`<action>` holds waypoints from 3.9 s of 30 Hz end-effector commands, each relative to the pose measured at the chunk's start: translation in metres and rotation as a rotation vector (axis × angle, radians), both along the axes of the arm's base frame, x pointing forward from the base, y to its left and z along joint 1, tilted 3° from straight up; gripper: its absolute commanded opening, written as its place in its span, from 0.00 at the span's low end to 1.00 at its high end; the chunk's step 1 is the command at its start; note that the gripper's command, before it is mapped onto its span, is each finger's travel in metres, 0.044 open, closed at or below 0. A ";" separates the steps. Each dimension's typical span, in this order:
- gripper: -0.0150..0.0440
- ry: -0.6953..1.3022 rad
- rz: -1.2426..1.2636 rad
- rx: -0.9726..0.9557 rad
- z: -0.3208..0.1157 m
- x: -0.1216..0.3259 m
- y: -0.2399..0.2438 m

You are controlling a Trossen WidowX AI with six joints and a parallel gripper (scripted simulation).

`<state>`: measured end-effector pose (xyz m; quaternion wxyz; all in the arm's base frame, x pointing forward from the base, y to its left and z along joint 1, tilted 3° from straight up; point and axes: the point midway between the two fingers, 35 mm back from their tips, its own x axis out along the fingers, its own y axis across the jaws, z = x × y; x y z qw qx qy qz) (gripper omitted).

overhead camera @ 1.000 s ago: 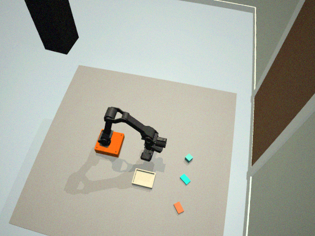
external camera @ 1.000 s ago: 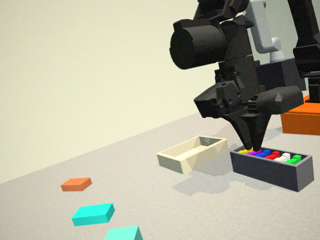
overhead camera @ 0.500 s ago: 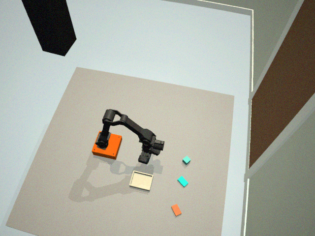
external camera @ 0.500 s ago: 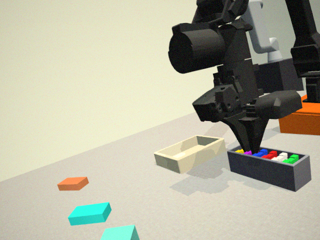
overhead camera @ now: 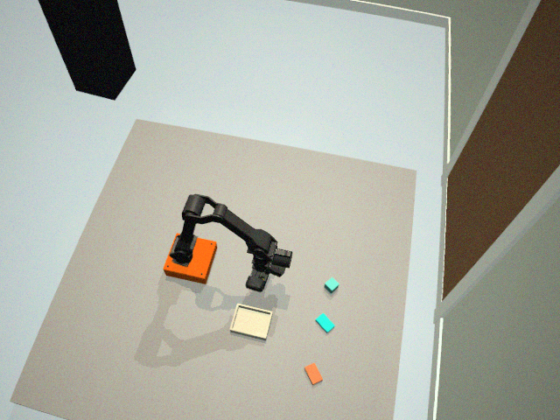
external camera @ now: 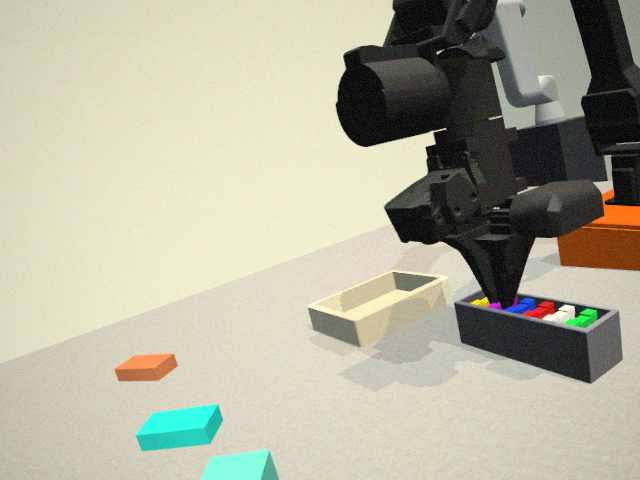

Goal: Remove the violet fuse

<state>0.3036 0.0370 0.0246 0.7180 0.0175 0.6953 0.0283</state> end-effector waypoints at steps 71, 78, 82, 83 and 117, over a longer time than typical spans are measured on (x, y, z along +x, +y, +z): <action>0.25 0.002 -0.004 -0.003 0.036 -0.001 -0.002; 0.25 0.002 -0.004 -0.003 0.044 -0.001 -0.003; 0.25 0.002 -0.005 -0.003 0.051 -0.002 -0.003; 0.25 0.002 -0.005 -0.003 0.052 -0.002 -0.003; 0.25 0.001 -0.005 -0.016 0.053 0.022 -0.159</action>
